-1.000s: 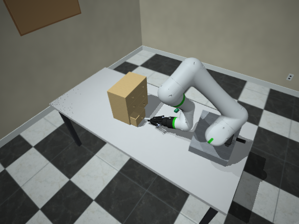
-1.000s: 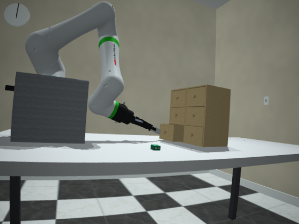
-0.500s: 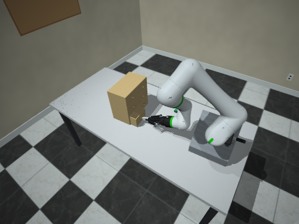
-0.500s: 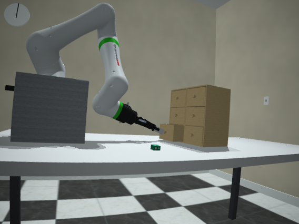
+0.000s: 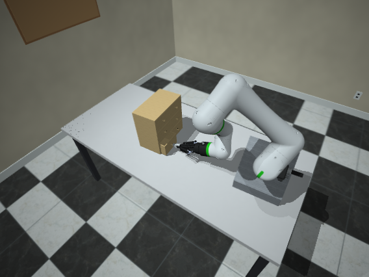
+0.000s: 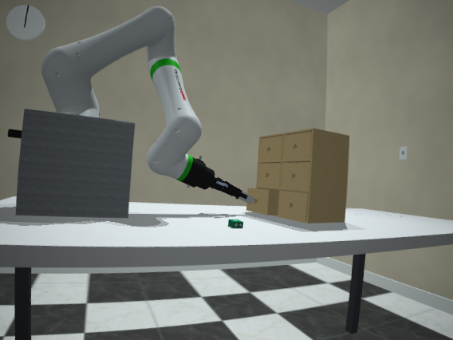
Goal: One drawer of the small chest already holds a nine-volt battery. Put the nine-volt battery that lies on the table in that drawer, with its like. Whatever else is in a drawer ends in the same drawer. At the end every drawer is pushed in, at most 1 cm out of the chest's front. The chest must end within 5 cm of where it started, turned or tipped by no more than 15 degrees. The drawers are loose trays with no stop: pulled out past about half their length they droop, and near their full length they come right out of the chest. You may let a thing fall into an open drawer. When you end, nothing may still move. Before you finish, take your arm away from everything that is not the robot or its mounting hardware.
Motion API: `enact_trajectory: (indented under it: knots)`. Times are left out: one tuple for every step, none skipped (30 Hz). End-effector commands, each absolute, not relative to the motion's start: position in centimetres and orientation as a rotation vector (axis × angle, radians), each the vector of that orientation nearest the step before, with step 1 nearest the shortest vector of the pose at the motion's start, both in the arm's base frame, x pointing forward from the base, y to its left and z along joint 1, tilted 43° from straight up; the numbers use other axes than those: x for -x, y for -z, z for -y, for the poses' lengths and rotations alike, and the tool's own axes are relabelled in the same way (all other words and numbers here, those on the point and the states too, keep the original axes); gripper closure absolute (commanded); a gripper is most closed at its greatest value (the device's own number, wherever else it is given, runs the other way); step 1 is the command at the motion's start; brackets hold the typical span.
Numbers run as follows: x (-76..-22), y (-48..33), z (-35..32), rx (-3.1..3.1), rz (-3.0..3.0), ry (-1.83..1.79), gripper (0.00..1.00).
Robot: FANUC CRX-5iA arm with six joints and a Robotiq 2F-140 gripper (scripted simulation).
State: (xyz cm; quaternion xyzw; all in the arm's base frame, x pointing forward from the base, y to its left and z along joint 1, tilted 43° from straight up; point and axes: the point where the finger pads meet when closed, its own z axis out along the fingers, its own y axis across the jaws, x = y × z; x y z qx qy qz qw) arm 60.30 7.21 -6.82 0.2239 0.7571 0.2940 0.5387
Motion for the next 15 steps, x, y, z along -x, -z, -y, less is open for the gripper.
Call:
enact_trajectory:
  knots:
    - [-60.9,6.8,-7.2,-0.532,-1.800,-0.699,1.00]
    - [-61.1,6.8,-7.2,-0.532,-1.800,-0.699,1.00]
    - [-61.2,6.8,-7.2,-0.532,-1.800,-0.699,1.00]
    - [-61.2,6.8,-7.2,-0.532,-1.800,-0.699,1.00]
    - [-61.2,6.8,-7.2,-0.532,-1.800,-0.699,1.00]
    - [-61.4,6.8,-7.2,-0.532,-1.800,-0.699,1.00]
    - [-61.6,6.8,-7.2,-0.532,-1.800,-0.699,1.00]
    - [-61.7,6.8,-7.1,-0.532,-1.800,-0.699,1.00]
    - [-61.9,6.8,-7.1,-0.532,-1.800,-0.699,1.00]
    - [-62.0,6.8,-7.1,-0.532,-1.800,-0.699,1.00]
    - [-62.2,6.8,-7.1,-0.532,-1.800,-0.699,1.00]
    - [-62.4,6.8,-7.1,-0.532,-1.800,-0.699,1.00]
    - [-62.5,6.8,-7.1,-0.532,-1.800,-0.699,1.00]
    - [-62.6,6.8,-7.1,-0.532,-1.800,-0.699,1.00]
    - [-62.8,6.8,-7.1,-0.532,-1.800,-0.699,1.00]
